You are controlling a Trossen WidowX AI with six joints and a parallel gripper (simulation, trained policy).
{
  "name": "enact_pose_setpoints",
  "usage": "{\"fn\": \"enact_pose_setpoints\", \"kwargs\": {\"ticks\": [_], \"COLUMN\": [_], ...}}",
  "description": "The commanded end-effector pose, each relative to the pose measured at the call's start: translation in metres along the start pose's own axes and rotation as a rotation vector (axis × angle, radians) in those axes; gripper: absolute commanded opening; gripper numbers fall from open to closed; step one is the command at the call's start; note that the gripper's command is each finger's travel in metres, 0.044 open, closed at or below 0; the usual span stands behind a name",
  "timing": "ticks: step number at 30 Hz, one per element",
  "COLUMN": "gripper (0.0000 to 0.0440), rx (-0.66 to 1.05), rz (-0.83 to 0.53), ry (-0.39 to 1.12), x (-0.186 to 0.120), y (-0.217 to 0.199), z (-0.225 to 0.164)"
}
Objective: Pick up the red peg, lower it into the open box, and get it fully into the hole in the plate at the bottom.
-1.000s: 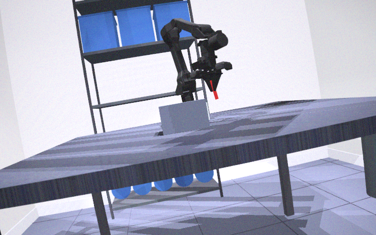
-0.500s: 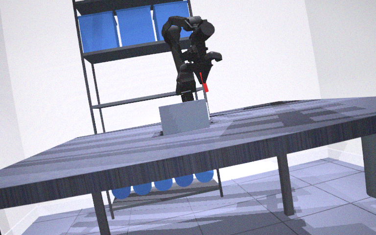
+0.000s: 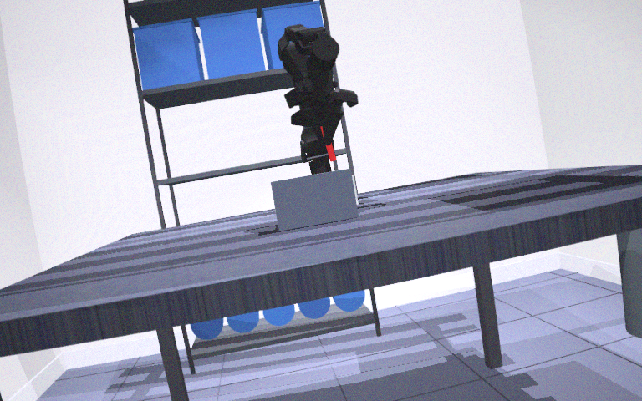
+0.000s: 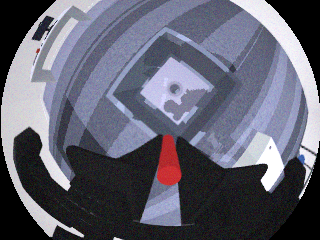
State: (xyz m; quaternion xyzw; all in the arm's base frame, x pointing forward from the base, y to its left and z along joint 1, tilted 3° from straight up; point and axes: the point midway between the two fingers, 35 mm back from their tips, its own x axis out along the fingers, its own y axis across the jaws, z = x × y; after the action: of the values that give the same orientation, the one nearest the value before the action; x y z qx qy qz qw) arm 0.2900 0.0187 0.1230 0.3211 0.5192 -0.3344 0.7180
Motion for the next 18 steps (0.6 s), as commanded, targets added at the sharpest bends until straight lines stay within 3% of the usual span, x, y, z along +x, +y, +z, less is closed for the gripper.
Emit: {"fn": "enact_pose_setpoints", "kwargs": {"ticks": [1,18], "gripper": [0.0,0.0011], "rx": [0.027,0.119], "rz": [0.006,-0.012], "ry": [-0.006,0.017], "x": [0.006,0.044], "y": [0.002,-0.001], "z": [0.016,0.062]}}
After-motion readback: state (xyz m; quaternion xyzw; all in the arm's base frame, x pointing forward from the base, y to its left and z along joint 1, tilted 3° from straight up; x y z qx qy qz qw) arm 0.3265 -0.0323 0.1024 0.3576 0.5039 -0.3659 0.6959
